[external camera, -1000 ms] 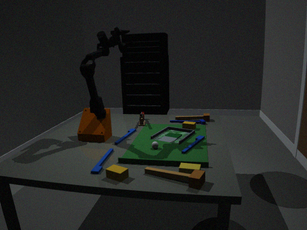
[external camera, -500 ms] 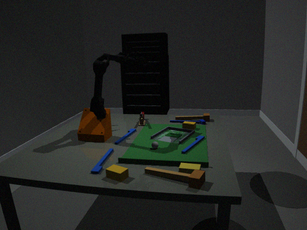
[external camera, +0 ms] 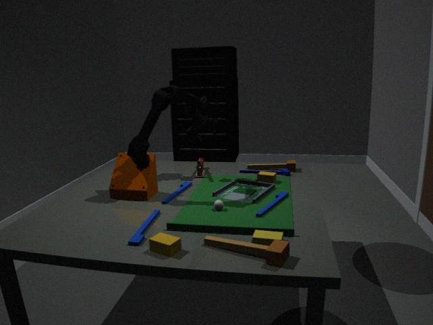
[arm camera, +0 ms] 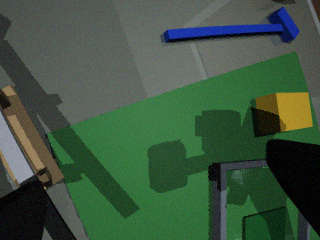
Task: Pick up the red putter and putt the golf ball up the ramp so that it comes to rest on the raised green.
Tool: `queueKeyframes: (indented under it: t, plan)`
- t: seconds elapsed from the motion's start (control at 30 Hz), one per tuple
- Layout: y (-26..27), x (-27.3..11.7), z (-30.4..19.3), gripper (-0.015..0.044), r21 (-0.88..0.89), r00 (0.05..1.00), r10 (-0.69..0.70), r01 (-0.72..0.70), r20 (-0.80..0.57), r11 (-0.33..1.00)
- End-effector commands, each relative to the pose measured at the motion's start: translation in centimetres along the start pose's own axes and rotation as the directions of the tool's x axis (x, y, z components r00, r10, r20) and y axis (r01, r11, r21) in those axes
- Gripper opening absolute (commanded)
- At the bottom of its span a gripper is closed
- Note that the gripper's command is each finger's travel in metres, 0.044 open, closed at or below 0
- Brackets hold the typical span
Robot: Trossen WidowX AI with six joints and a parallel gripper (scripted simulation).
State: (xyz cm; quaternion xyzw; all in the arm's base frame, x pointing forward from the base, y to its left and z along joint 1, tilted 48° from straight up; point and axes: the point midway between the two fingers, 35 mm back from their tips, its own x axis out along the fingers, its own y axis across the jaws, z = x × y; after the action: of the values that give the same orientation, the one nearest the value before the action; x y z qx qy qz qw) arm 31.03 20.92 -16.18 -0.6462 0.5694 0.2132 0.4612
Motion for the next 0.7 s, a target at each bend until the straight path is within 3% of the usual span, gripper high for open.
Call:
queueKeyframes:
  t: [0.0, 0.13, 0.67]
  plan:
    - [3.6, 3.5, -4.0, 0.0440, -0.174, 0.957, 0.222, -0.254, -0.185, 0.951]
    - [5.5, 4.7, -6.4, 0.0440, -0.237, 0.894, 0.339, -0.411, -0.292, 0.881]
    - [6.0, 6.9, -8.0, 0.0440, -0.236, 0.894, 0.338, -0.410, -0.294, 0.881]
